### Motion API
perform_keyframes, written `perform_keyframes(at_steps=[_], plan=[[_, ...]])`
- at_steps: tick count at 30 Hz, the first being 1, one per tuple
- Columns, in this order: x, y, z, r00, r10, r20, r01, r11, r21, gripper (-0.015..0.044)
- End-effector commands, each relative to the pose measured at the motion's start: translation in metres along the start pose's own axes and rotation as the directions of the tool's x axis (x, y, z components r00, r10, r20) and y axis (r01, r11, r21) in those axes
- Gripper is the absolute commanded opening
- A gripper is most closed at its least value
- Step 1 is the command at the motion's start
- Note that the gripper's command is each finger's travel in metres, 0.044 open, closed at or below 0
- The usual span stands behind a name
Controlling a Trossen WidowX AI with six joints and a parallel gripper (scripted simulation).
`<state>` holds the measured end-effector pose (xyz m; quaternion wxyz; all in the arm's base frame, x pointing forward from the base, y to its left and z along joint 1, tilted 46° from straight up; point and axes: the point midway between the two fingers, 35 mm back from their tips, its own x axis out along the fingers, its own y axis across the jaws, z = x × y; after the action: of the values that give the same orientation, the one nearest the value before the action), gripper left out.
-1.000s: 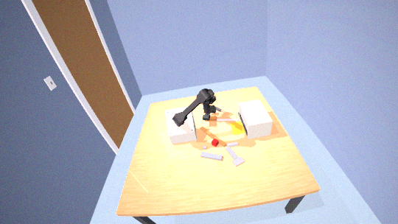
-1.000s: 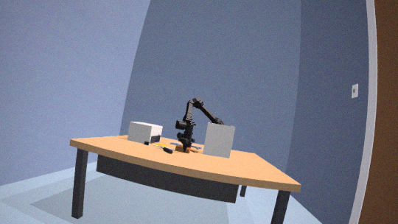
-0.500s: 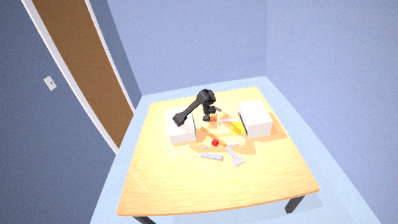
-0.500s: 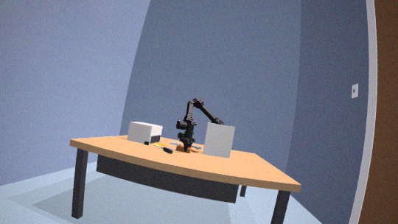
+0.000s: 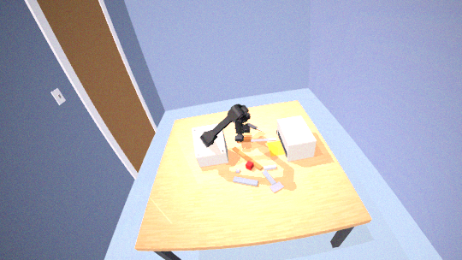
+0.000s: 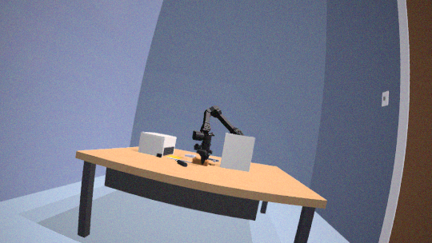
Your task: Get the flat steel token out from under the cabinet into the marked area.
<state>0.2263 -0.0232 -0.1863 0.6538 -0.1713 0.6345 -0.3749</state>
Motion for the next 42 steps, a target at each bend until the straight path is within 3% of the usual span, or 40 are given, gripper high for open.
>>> perform_keyframes(at_steps=[1, 7, 12, 15, 31, 35, 42], plan=[[-0.0005, -0.0016, 0.0, 1.0, -0.001, 0.003, 0.001, 1.0, -0.004, 0.0026], [-0.0001, -0.0007, -0.0002, 1.0, 0.0, 0.0, 0.0, 1.0, -0.002, 0.0184], [-0.0002, -0.0007, -0.0001, 1.0, 0.0, 0.0, 0.0, 1.0, -0.001, 0.02], [-0.0001, -0.0008, -0.0003, 1.0, -0.001, 0.005, 0.001, 1.0, -0.002, 0.027], [0.0047, -0.0006, -0.0025, 1.0, -0.002, 0.005, 0.002, 1.0, -0.003, 0.027], [0.002, 0.001, -0.0007, 1.0, 0.004, 0.005, -0.004, 1.0, 0.003, 0.0165], [0.002, 0.001, -0.0007, 1.0, 0.004, 0.005, -0.004, 1.0, 0.003, 0.0118]])
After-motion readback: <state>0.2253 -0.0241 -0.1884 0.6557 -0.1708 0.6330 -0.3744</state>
